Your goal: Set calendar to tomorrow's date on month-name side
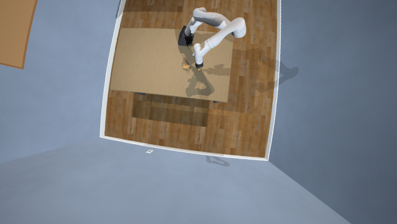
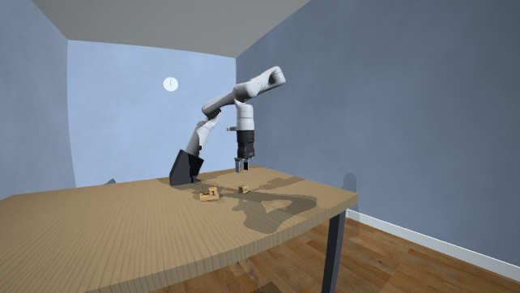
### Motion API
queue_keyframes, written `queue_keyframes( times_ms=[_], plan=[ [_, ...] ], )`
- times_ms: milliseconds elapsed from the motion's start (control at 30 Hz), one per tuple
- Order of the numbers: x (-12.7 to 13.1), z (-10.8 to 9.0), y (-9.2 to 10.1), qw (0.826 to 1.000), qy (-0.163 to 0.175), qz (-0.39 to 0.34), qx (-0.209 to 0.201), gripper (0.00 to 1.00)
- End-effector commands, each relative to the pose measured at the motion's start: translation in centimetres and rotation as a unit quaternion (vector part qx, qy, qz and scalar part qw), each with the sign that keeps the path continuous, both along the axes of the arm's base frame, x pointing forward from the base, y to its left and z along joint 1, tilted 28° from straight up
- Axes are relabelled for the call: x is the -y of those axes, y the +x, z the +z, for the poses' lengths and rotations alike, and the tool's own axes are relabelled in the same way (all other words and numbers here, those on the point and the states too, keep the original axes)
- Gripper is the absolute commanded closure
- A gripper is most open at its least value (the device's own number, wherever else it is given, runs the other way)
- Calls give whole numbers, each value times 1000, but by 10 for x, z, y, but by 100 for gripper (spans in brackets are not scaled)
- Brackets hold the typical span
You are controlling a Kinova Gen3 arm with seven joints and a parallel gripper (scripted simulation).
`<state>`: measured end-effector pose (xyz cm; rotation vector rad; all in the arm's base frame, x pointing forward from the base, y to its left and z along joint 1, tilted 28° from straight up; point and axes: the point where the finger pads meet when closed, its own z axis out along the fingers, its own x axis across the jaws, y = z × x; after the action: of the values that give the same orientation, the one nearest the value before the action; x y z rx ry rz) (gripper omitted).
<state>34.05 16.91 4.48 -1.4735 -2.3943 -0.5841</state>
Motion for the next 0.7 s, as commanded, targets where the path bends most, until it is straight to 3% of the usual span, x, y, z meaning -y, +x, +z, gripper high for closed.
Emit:
queue_keyframes(
  times_ms=[0, 667],
  plan=[
    [0, 1, 1, 1000, 0, 0, 1, 0],
    [0, 0, 0, 1000, 0, -8, -4, 0]
  ],
)
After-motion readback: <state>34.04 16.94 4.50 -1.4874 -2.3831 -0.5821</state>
